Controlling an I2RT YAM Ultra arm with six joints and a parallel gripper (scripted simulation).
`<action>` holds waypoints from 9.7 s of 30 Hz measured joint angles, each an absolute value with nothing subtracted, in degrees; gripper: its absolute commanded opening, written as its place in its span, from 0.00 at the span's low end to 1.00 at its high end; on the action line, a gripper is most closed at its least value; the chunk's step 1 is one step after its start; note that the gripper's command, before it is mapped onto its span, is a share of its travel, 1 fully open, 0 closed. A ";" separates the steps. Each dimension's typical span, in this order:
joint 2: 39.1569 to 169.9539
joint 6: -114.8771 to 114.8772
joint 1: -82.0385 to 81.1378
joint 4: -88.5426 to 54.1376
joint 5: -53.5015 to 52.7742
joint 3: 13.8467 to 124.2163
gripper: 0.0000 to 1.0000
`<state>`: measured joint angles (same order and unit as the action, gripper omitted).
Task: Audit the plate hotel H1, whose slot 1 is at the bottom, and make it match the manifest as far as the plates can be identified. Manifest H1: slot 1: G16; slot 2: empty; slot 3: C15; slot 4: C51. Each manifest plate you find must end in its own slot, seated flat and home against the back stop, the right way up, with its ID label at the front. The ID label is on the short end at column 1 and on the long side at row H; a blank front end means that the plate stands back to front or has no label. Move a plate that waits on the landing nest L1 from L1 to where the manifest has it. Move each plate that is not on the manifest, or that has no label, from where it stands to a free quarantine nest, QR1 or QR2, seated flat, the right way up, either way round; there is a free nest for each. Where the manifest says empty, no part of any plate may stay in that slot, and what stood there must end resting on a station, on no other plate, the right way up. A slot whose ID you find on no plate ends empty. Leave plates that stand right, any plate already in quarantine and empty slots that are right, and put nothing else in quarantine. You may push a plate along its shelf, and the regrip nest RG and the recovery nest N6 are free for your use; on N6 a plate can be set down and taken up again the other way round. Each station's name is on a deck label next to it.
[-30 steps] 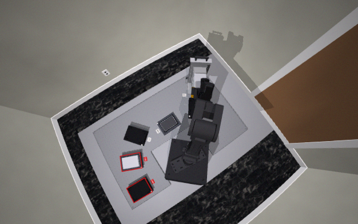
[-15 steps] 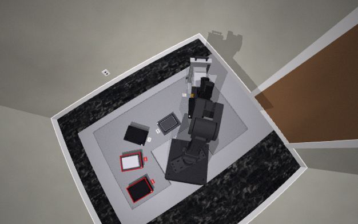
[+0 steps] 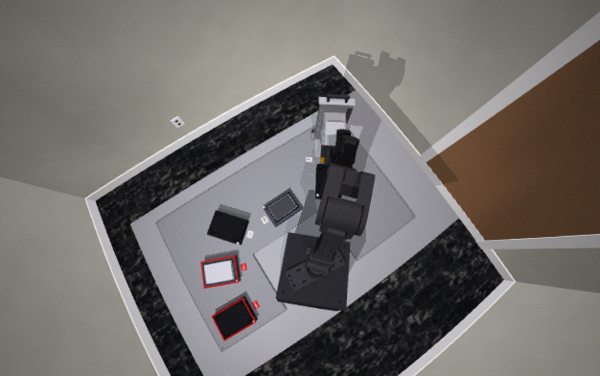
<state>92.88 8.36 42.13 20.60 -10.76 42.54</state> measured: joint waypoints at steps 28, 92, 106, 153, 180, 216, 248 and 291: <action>95.42 8.19 41.65 21.54 -10.35 44.31 0.86; 99.07 7.84 41.10 22.22 -9.89 47.64 1.00; 99.04 7.84 41.10 22.24 -9.89 47.64 1.00; 90.80 8.71 43.03 23.09 -11.18 37.45 1.00; 84.55 9.85 45.25 25.52 -13.10 28.84 0.00; 84.93 10.02 45.39 27.05 -13.61 27.83 0.00; 87.81 9.41 44.21 25.98 -12.64 31.94 0.00; 91.70 8.71 42.83 24.08 -11.42 37.95 0.00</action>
<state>91.70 8.71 42.83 24.08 -11.42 37.95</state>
